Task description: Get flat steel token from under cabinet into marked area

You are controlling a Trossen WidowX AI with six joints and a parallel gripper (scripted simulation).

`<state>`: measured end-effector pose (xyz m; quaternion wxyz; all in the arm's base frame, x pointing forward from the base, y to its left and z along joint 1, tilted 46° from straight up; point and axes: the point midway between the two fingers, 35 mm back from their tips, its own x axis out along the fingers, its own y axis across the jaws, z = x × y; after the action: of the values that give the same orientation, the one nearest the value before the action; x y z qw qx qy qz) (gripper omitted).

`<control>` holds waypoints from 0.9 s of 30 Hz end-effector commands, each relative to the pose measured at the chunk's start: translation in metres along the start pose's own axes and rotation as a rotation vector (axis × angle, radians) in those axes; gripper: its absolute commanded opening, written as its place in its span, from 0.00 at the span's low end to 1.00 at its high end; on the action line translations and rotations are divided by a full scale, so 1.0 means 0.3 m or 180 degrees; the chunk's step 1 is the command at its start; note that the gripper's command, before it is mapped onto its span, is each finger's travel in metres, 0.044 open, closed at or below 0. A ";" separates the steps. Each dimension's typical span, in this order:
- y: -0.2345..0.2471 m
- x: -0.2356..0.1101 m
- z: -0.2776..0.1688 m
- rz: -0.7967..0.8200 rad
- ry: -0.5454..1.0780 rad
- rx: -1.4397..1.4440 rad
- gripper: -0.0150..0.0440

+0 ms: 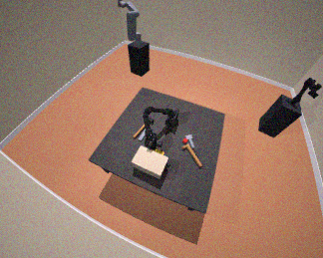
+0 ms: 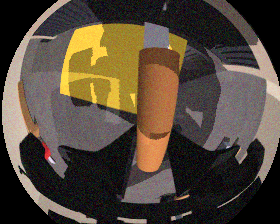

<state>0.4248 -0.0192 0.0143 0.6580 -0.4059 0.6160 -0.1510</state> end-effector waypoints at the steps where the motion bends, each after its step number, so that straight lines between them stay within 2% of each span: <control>1: 0.032 0.003 -0.002 0.0003 0.0010 -0.0047 0.25; 27: 0.034 0.005 -0.040 0.0003 0.0011 -0.0048 0.25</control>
<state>0.4158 -0.0155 0.0072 0.6559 -0.4098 0.6163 -0.1486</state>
